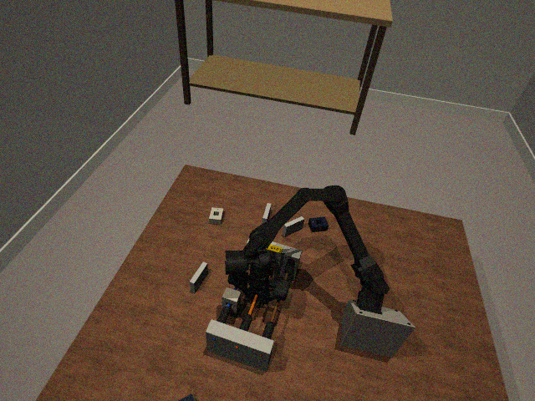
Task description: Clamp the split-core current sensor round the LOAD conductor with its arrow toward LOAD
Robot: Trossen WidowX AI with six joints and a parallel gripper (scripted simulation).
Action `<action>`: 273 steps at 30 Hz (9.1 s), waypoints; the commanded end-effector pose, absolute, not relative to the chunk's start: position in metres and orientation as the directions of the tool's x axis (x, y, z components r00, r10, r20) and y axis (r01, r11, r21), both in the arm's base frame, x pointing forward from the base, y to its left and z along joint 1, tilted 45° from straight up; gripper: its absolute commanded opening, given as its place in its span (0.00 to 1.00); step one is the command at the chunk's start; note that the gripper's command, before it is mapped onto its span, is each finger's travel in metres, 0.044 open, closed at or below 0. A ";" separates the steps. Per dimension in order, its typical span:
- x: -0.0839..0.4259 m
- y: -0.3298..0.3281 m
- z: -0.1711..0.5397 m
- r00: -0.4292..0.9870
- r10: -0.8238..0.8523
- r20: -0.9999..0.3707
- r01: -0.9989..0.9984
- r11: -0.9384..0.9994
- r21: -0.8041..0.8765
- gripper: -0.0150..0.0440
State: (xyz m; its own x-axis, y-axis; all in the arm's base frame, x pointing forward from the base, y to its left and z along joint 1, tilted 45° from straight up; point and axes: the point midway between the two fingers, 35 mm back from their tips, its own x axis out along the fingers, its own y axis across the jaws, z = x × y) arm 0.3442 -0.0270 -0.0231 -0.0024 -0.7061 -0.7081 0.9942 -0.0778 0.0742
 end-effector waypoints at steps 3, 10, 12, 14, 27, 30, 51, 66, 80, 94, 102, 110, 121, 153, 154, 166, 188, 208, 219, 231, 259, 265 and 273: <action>0.345 -0.016 -0.018 0.014 -0.699 -0.715 0.995 -0.062 0.081 0.25; 0.343 -0.018 -0.020 0.004 -0.700 -0.714 0.996 -0.064 0.069 0.25; 0.343 -0.018 -0.020 0.004 -0.700 -0.714 0.996 -0.064 0.069 0.25; 0.343 -0.018 -0.020 0.004 -0.700 -0.714 0.996 -0.064 0.069 0.25; 0.343 -0.018 -0.020 0.004 -0.700 -0.714 0.996 -0.064 0.069 0.61; 0.343 -0.018 -0.020 0.004 -0.700 -0.714 0.996 -0.064 0.069 0.74; 0.343 -0.018 -0.020 0.005 -0.700 -0.715 0.996 -0.064 0.069 0.54; 0.343 -0.018 -0.020 0.005 -0.700 -0.714 0.996 -0.062 0.068 0.25; 0.345 -0.018 -0.019 0.004 -0.700 -0.714 0.996 -0.063 0.068 0.25; 0.343 -0.030 -0.008 0.004 -0.700 -0.714 0.996 -0.064 0.068 0.25; 0.343 -0.032 -0.006 0.004 -0.700 -0.714 0.996 -0.064 0.068 0.25; 0.343 -0.036 -0.010 0.003 -0.700 -0.714 0.995 -0.066 0.069 0.25; 0.342 -0.032 -0.007 0.003 -0.698 -0.716 0.996 -0.065 0.067 0.73; 0.342 -0.032 -0.007 0.003 -0.698 -0.716 0.996 -0.065 0.067 0.73; 0.342 -0.032 -0.007 0.003 -0.698 -0.716 0.996 -0.065 0.067 0.77; 0.342 -0.032 -0.007 0.003 -0.698 -0.716 0.996 -0.065 0.067 1.00; 0.342 0.056 0.059 0.013 -0.696 -0.718 0.995 -0.062 0.079 1.00; 0.342 0.056 0.059 0.013 -0.696 -0.718 0.995 -0.062 0.079 1.00; 0.342 0.056 0.059 0.013 -0.696 -0.718 0.995 -0.062 0.079 1.00; 0.322 0.022 0.088 0.050 -0.525 -0.850 0.915 0.366 -0.172 1.00; 0.258 -0.030 0.136 0.499 -0.150 -0.854 -0.292 0.898 -0.329 1.00; 0.249 -0.034 0.140 0.588 -0.122 -0.800 -0.478 0.746 -0.465 1.00; 0.244 -0.036 0.142 0.635 -0.110 -0.765 -0.585 0.578 -0.569 1.00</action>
